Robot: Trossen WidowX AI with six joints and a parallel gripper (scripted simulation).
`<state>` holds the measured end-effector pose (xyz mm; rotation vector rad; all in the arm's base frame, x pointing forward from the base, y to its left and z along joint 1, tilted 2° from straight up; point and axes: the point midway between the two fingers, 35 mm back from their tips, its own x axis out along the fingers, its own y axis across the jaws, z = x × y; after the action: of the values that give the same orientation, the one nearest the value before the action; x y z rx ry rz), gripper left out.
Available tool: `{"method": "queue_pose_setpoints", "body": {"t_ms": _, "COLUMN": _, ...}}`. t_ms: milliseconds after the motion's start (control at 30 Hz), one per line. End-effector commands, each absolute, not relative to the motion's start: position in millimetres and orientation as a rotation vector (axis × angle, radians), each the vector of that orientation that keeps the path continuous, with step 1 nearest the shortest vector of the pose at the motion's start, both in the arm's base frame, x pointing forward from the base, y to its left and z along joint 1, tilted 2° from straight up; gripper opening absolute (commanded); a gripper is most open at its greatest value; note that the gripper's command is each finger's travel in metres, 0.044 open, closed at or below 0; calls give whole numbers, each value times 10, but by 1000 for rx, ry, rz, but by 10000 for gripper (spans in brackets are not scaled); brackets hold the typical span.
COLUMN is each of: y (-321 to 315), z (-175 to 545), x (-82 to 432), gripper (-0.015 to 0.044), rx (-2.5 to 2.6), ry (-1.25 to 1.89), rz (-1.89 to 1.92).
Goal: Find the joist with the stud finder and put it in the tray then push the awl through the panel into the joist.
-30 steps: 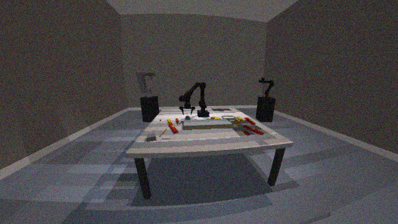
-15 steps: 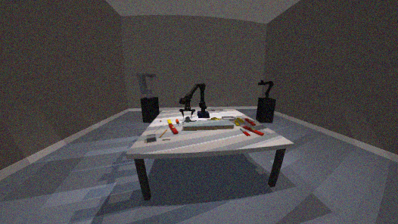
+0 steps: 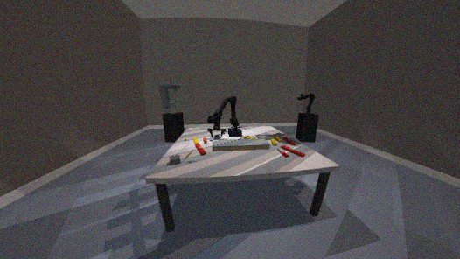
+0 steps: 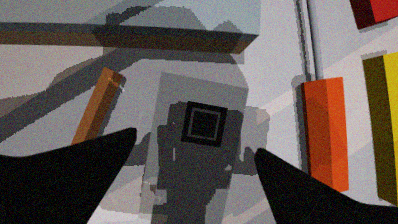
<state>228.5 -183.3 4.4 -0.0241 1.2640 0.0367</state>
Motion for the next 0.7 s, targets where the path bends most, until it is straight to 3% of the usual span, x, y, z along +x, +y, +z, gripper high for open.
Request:
{"method": "queue_pose_setpoints", "body": {"t_ms": 0, "y": -1819, "z": -27, "x": 2260, "gripper": 440, "rx": -16, "ry": 1276, "rz": 36}}
{"method": "queue_pose_setpoints", "body": {"t_ms": 133, "y": -1819, "z": -27, "x": 2260, "gripper": 335, "rx": -16, "ry": 1276, "rz": 36}}
{"method": "queue_pose_setpoints", "body": {"t_ms": 667, "y": -1819, "z": -27, "x": 2260, "gripper": 228, "rx": -16, "ry": 1276, "rz": 36}}
